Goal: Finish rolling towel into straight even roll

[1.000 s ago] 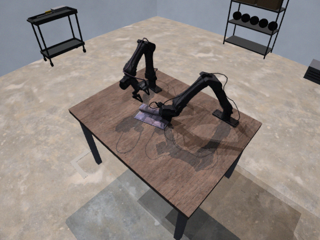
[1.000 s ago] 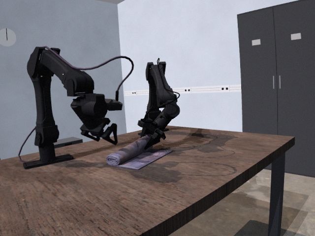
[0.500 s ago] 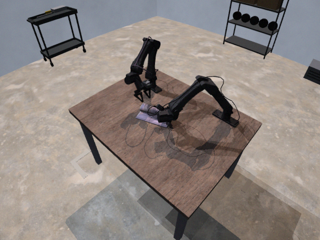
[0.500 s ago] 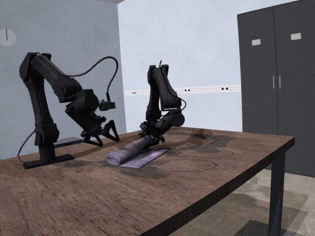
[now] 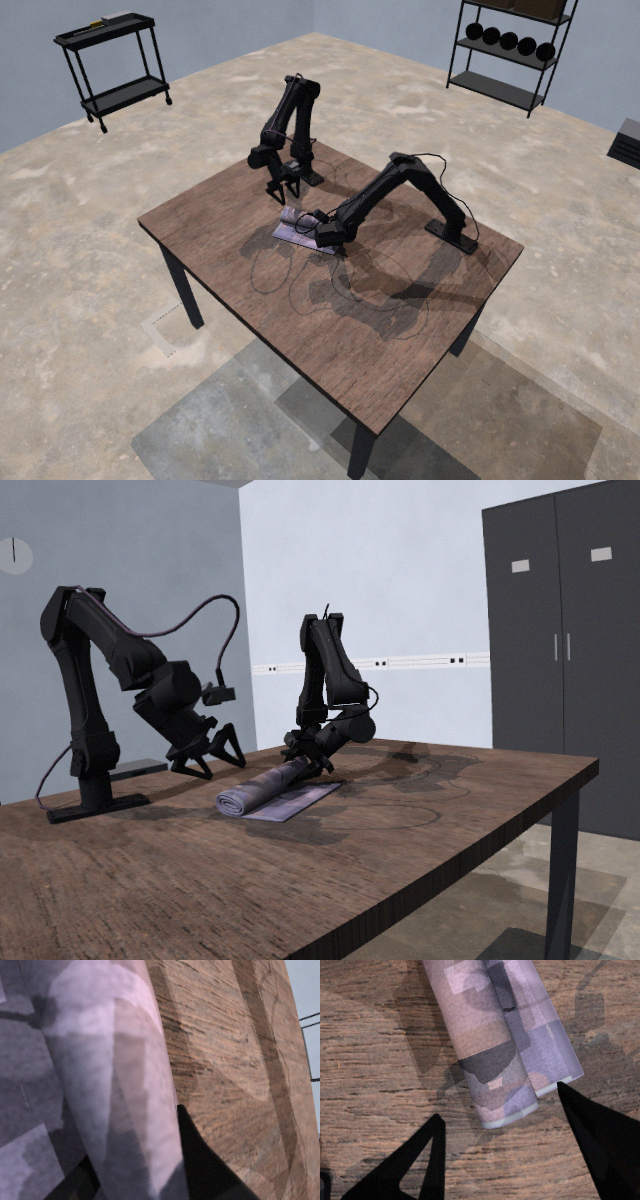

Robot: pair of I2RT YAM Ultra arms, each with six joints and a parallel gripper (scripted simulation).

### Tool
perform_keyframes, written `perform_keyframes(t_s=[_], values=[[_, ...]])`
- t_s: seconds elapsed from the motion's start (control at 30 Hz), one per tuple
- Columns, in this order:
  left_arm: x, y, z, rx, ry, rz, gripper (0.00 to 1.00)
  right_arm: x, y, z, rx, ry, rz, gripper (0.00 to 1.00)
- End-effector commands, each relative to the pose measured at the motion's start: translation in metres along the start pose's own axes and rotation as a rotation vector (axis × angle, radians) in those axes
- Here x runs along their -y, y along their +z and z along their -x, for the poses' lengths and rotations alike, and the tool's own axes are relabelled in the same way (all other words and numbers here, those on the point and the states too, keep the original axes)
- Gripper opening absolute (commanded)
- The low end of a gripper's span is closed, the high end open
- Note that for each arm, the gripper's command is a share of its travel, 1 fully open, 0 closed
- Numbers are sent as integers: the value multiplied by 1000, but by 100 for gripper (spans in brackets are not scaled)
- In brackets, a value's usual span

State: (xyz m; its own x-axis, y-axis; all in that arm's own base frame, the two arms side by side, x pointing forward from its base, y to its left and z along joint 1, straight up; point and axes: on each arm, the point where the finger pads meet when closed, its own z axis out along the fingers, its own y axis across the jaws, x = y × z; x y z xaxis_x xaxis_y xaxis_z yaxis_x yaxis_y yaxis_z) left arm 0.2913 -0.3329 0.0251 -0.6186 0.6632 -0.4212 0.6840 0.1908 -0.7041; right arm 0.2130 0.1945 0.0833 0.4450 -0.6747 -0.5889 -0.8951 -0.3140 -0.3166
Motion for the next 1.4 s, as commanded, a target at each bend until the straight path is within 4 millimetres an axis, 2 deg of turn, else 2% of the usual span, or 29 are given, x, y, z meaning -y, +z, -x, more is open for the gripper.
perform_keyframes(t_s=[0.0, 0.17, 0.4, 0.6, 0.73, 0.8, 1.07, 1.37], values=[[1, -5, 6, 13, 9, -12, 34, 2, 9, -4, 28, -16, -22, 98], [1, -5, 6, 13, 9, -12, 34, -9, 29, -20, 28, -15, -22, 98], [1, -5, 6, 13, 9, -12, 34, -15, 41, -29, 28, -15, -22, 98], [1, -5, 6, 13, 9, -12, 34, -7, 43, -27, 28, -15, -22, 98], [1, -5, 6, 13, 9, -12, 34, -7, 43, -27, 28, -15, -22, 81], [1, -5, 6, 13, 9, -12, 34, -7, 43, -27, 28, -15, -22, 81], [1, -5, 6, 13, 9, -12, 34, -7, 43, -27, 28, -15, -22, 47], [1, -5, 6, 13, 9, -12, 34, -7, 43, -27, 28, -15, -22, 39]])
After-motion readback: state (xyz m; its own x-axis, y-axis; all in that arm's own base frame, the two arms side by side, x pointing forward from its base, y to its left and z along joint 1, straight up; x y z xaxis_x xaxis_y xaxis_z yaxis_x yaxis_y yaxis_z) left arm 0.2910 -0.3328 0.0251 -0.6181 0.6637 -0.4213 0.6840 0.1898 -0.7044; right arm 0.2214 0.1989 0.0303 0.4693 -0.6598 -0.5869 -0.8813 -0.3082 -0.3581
